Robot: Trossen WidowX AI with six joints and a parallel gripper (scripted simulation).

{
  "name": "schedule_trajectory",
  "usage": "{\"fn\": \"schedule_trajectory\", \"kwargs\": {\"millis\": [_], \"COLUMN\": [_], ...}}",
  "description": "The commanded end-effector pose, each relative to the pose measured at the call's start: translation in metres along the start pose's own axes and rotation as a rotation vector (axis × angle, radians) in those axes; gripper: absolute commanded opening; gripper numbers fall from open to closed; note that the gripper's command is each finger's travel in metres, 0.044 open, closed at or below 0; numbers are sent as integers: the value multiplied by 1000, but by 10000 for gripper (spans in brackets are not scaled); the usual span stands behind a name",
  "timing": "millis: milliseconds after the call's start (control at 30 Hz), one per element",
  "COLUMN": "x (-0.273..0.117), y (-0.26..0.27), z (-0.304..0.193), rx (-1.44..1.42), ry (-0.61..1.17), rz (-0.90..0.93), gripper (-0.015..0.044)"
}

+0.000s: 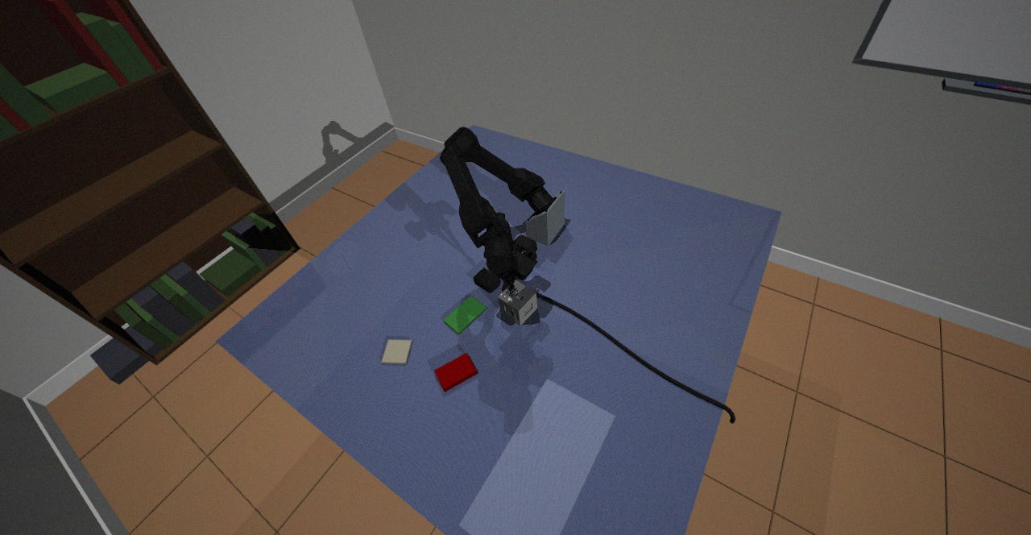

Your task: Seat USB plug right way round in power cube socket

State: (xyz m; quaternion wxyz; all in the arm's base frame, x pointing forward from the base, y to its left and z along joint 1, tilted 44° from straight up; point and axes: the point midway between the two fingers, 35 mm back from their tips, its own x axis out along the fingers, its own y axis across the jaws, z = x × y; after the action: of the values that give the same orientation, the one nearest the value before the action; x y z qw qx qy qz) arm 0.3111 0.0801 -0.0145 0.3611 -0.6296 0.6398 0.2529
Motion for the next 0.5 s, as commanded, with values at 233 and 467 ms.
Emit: {"fn": "schedule_trajectory", "kwargs": {"millis": [233,467], "x": [1,2], "y": [0,0], "z": [0,0], "rx": [-5,-5], "ry": [-2,-2], "rz": [0,0], "gripper": [0,0]}}
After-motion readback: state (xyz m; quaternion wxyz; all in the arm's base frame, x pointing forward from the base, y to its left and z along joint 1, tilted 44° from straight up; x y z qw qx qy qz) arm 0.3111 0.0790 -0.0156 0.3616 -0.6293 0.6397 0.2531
